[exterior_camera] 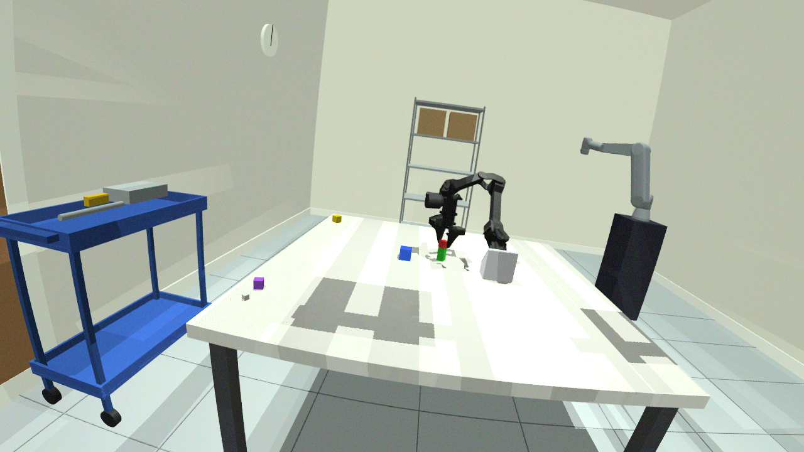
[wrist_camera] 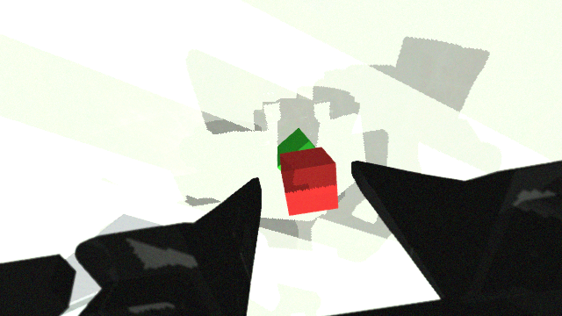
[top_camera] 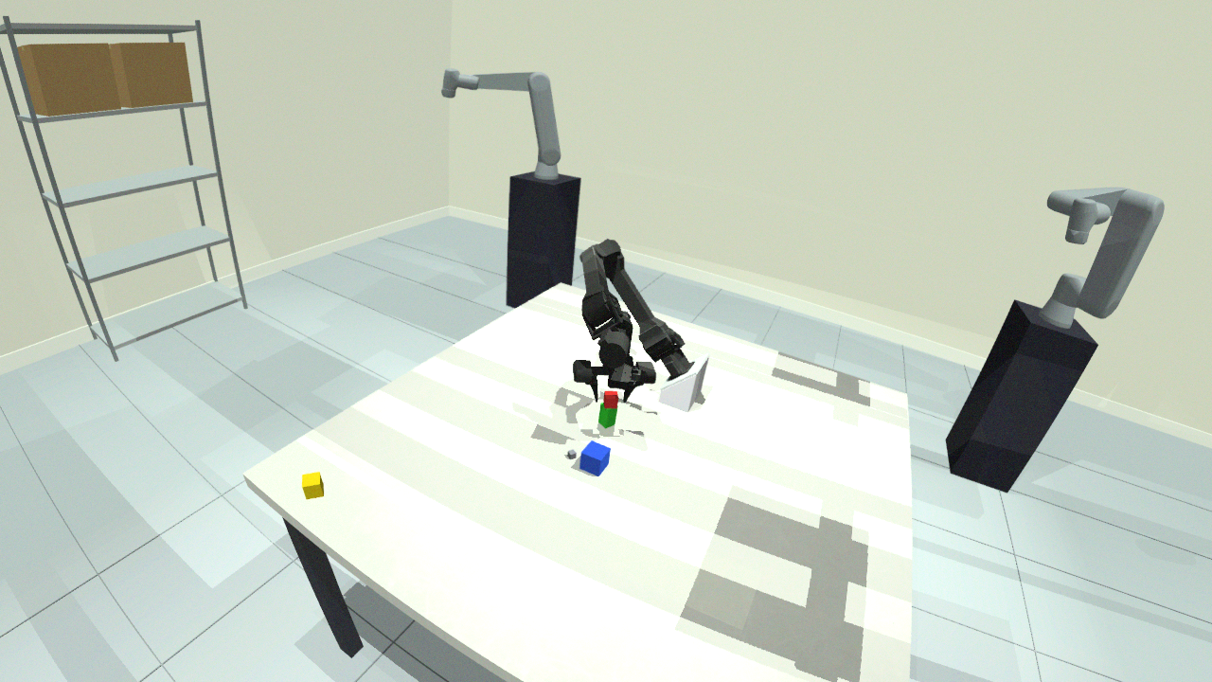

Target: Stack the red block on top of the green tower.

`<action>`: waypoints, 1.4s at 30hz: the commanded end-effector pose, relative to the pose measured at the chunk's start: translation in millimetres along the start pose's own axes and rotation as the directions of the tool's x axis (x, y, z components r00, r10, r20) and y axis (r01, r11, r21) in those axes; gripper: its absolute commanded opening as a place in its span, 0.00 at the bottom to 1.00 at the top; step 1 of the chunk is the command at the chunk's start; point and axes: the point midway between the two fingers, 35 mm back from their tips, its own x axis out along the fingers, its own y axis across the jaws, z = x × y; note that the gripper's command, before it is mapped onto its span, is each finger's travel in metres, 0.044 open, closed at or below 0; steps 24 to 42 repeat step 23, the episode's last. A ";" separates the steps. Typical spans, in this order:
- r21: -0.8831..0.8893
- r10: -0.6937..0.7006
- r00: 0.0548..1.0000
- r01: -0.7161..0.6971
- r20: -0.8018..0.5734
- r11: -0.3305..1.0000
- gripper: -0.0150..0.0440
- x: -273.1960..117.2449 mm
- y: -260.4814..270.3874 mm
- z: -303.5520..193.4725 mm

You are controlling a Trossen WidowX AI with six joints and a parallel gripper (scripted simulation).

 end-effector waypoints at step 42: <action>0.001 0.000 1.000 0.000 0.000 1.000 1.00 0.3 0.0 0.1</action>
